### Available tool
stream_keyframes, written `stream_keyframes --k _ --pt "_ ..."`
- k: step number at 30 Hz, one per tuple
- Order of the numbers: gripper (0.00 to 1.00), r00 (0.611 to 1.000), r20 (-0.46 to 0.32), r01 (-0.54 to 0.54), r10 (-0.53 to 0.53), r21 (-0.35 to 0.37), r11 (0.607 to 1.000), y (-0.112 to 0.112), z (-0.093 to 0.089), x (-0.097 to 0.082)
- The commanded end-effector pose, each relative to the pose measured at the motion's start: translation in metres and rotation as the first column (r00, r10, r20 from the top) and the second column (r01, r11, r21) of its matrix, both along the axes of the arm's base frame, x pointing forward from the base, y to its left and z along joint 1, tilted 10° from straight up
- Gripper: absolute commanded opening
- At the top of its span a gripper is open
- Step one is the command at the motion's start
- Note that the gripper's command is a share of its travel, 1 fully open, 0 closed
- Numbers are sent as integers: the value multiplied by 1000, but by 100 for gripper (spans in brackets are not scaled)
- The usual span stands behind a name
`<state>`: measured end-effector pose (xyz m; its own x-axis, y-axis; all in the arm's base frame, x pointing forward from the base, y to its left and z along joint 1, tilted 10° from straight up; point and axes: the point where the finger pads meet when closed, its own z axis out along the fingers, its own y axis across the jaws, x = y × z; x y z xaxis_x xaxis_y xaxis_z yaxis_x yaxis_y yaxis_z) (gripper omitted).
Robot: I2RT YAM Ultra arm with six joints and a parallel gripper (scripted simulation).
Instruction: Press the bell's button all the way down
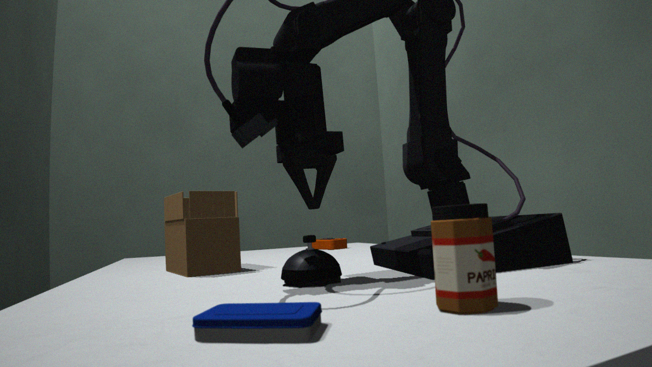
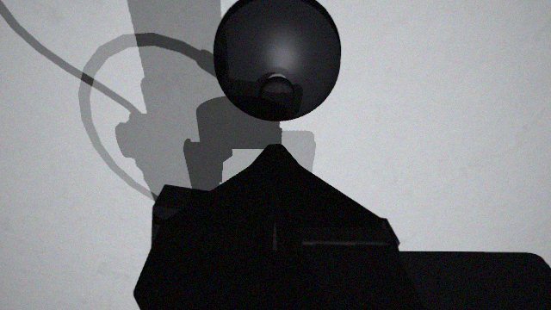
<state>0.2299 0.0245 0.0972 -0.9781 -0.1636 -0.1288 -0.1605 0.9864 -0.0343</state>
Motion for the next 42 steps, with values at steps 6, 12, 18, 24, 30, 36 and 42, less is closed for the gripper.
stream_keyframes --k 6,12,18,24,30,36,42 --pt "0 997 77 -3 3 7 1000 1 3 23" --pt "0 1000 28 -4 3 2 1000 0 -20 13" --pt "0 999 46 -3 2 4 1000 0 -21 18" --pt "0 999 34 -1 1 3 1000 0 -26 16" --pt "0 999 51 -1 1 5 1000 0 -23 19" --pt "0 999 51 -1 1 5 1000 0 -23 19" --pt "0 999 51 -1 1 5 1000 0 -23 19"
